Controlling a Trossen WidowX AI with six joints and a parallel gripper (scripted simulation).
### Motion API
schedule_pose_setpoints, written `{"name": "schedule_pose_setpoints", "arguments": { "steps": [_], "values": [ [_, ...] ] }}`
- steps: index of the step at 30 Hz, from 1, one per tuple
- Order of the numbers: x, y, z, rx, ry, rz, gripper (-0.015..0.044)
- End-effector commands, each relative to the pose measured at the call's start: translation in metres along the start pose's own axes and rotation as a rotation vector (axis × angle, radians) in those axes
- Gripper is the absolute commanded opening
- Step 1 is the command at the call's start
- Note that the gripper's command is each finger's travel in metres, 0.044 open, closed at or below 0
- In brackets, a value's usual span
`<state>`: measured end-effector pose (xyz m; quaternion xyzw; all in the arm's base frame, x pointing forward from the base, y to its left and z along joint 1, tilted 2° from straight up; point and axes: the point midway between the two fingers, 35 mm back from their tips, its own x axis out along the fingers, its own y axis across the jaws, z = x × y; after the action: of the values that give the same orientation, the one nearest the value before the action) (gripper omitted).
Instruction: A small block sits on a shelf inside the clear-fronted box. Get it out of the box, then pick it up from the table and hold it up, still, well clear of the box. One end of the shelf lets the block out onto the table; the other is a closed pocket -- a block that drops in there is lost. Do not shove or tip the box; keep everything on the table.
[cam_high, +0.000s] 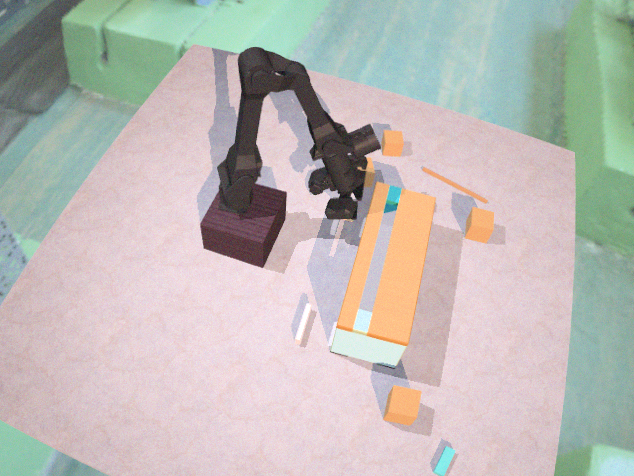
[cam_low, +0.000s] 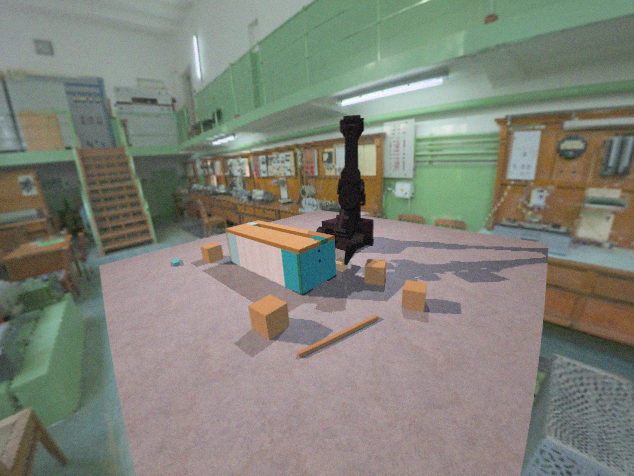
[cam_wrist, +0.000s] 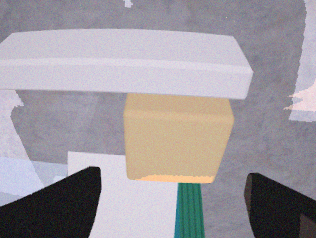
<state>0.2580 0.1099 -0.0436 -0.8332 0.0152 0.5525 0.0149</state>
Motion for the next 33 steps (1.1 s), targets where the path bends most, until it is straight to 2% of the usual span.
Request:
{"name": "schedule_pose_setpoints", "arguments": {
  "steps": [1,12,19,22,25,33],
  "values": [
    [0.005,0.002,0.005,0.001,-0.003,0.008,0.0285],
    [0.018,0.002,0.013,0.001,-0.003,0.008,0.0285],
    [0.018,0.002,0.013,0.001,-0.003,0.008,0.0101],
    [0.018,0.002,0.013,0.001,-0.003,0.008,0.0081],
    [0.013,0.002,0.010,0.001,-0.003,0.008,0.0003],
    [-0.017,0.000,-0.006,0.000,-0.003,0.005,0.0000]
  ]
}}
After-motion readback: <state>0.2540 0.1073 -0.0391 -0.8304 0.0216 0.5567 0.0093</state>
